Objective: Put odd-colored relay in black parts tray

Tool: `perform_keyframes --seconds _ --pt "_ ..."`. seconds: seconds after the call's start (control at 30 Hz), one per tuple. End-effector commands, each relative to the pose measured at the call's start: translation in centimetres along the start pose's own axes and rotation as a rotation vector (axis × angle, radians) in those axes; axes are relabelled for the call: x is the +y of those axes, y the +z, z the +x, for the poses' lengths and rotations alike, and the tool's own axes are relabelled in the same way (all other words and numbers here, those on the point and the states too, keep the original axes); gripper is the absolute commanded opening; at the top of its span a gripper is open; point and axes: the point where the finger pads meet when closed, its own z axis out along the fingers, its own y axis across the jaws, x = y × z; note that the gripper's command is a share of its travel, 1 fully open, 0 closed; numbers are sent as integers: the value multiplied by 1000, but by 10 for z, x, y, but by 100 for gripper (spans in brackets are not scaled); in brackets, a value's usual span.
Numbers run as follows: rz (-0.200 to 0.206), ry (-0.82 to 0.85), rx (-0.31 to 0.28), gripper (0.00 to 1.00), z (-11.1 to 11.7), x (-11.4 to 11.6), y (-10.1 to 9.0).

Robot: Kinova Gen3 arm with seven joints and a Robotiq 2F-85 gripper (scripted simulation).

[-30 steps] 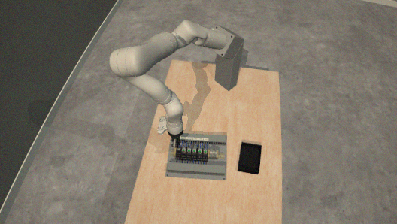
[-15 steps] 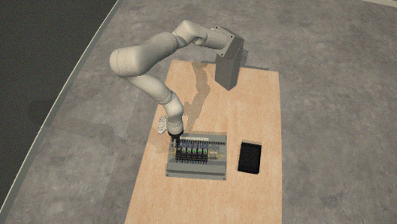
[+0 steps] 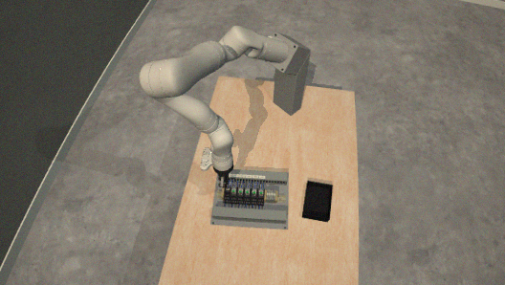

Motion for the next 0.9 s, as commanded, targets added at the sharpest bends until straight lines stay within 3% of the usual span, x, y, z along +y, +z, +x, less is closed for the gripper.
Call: perform_keyframes --seconds 0.0,0.87 --pt "-6 -3 -4 0 -1 3 -1" --pt "-6 -3 -4 0 -17 3 -1"
